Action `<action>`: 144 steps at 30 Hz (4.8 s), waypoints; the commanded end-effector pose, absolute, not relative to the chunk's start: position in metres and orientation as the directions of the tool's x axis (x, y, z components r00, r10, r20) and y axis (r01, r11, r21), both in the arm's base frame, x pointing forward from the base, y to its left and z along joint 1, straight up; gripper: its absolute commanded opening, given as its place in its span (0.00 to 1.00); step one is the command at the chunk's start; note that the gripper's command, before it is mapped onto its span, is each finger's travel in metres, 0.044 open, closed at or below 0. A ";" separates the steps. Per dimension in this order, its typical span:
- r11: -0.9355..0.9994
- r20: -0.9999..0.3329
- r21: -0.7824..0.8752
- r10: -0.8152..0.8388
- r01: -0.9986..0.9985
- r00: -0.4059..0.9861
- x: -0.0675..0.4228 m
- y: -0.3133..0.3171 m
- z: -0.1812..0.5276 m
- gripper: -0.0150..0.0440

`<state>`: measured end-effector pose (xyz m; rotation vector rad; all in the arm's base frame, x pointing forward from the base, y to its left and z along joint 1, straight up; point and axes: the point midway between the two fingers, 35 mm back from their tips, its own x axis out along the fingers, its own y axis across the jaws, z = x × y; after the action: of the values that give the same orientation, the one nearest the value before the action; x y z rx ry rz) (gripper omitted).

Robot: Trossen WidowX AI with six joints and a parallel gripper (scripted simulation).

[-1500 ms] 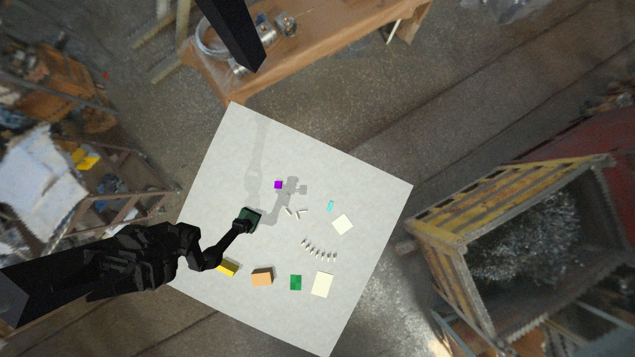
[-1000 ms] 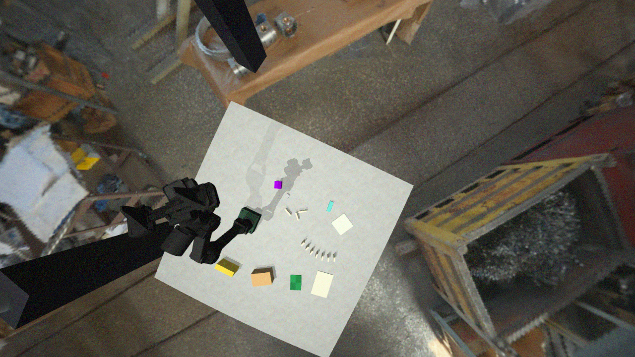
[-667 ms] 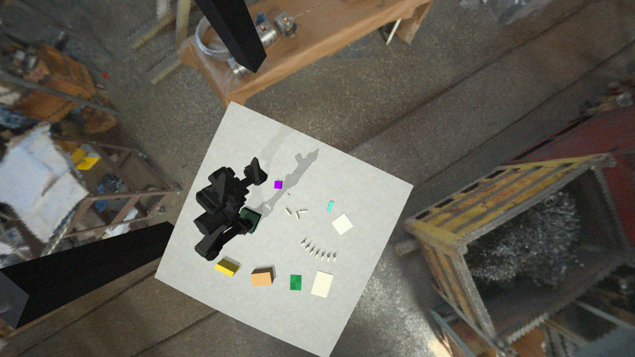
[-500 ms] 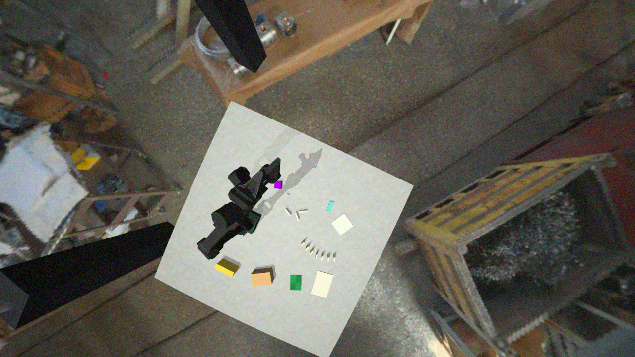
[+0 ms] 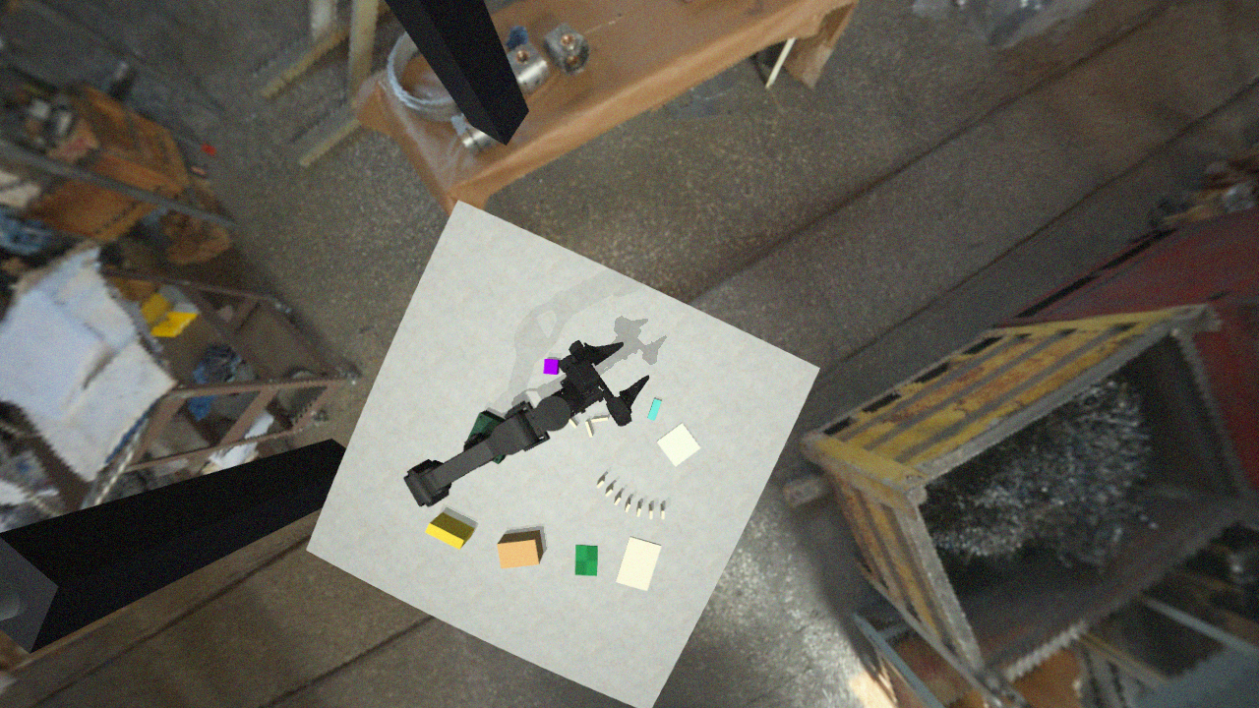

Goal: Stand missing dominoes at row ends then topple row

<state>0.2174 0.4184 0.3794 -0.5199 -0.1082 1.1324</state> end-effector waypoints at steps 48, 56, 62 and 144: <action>0.766 -1.000 0.029 0.022 0.642 0.018 0.252 0.183 0.008 1.00; 0.766 -1.000 0.029 0.022 0.642 0.018 0.252 0.183 -0.001 1.00; 0.766 -1.000 0.029 0.022 0.642 0.018 0.252 0.183 -0.001 0.87; 0.875 -0.846 -0.093 -0.321 0.476 0.425 0.342 -0.009 0.091 0.29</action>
<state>0.3387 -0.0107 0.0958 0.2106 1.0527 -0.5043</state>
